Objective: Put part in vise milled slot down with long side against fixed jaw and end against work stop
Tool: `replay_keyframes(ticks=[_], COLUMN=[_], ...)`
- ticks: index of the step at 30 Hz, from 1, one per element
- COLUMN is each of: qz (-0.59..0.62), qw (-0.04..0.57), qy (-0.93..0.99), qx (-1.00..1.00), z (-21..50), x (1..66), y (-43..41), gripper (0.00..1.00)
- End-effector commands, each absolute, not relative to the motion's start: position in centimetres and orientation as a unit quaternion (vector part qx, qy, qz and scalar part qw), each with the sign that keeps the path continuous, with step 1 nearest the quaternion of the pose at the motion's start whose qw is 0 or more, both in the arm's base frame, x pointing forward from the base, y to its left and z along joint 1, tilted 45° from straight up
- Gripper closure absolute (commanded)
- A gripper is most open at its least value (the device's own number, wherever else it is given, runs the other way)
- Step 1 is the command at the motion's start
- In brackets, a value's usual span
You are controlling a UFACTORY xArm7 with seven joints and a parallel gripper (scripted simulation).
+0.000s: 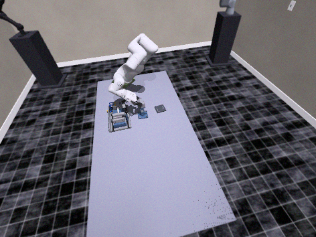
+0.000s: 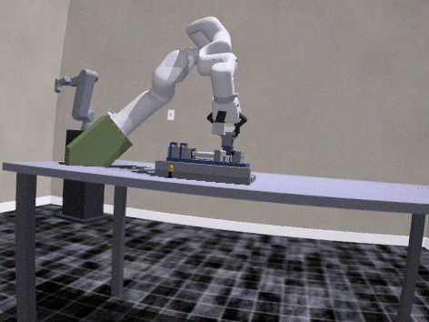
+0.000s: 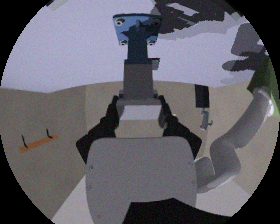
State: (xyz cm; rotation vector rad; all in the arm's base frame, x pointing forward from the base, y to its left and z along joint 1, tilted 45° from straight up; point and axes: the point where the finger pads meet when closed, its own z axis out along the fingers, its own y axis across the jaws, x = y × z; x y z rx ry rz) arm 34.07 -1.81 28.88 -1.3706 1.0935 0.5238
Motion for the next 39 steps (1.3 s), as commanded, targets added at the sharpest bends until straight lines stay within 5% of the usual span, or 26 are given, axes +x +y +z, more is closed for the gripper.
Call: replay_keyframes(ticks=[1,39], qz=[0.225,0.225], qw=[0.61,0.61], qy=[0.474,0.474], qx=[-0.593,-0.593], z=[28.8,28.46], x=[34.21,34.47], y=[-1.83,-1.61], gripper=[1.0,1.0])
